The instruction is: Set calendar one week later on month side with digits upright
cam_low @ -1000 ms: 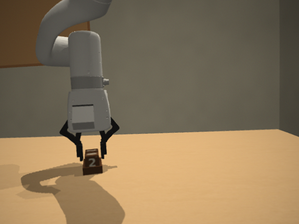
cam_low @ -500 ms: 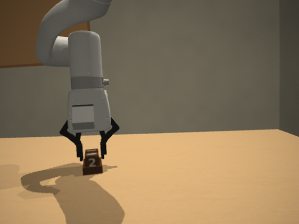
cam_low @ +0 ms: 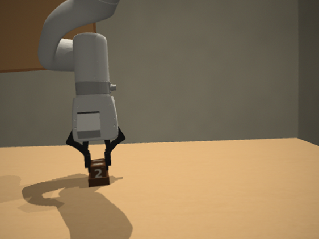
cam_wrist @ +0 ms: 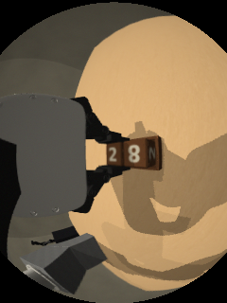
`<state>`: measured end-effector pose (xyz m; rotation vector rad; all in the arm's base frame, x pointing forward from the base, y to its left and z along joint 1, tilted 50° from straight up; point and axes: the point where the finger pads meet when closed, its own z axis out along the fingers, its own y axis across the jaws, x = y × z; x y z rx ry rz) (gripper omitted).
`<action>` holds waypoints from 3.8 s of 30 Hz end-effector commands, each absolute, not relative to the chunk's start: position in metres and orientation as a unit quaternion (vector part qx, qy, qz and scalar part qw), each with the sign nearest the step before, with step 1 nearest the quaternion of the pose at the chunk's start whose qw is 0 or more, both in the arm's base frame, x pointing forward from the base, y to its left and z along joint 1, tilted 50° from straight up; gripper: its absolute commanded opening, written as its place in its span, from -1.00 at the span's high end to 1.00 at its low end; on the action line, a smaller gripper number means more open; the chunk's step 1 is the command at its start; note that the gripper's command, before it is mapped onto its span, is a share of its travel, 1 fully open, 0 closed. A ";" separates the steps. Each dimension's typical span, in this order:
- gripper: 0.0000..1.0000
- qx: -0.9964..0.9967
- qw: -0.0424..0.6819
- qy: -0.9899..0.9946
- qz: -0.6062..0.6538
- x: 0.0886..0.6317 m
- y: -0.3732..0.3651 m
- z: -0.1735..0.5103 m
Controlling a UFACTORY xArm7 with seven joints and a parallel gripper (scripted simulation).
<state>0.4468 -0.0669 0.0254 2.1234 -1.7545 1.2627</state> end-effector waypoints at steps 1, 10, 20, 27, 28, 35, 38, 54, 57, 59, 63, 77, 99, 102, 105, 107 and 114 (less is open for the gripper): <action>0.43 0.700 0.055 -0.578 0.416 0.447 -0.066 0.026; 0.43 0.700 0.055 -0.578 0.416 0.447 -0.066 0.026; 0.43 0.700 0.055 -0.578 0.416 0.447 -0.066 0.026; 0.43 0.700 0.055 -0.578 0.416 0.447 -0.066 0.026; 0.43 0.700 0.055 -0.578 0.416 0.447 -0.066 0.026; 0.43 0.700 0.055 -0.578 0.416 0.445 -0.063 0.028; 0.43 0.700 0.055 -0.578 0.416 0.438 -0.056 0.037; 0.43 0.700 0.055 -0.578 0.416 0.396 -0.011 0.090; 0.43 0.700 0.055 -0.578 0.416 0.395 -0.010 0.090; 0.43 0.700 0.055 -0.578 0.416 0.395 -0.010 0.090; 0.43 0.700 0.055 -0.578 0.416 0.395 -0.010 0.090; 0.43 0.652 0.021 -0.631 0.419 0.397 -0.015 0.095; 0.43 0.421 -0.110 -0.804 0.406 0.401 -0.036 0.112; 0.43 0.414 -0.114 -0.807 0.405 0.401 -0.037 0.112; 0.43 0.357 -0.142 -0.834 0.396 0.401 -0.042 0.116; 0.43 0.346 -0.147 -0.839 0.394 0.401 -0.043 0.116; 0.43 0.246 -0.192 -0.873 0.375 0.402 -0.051 0.122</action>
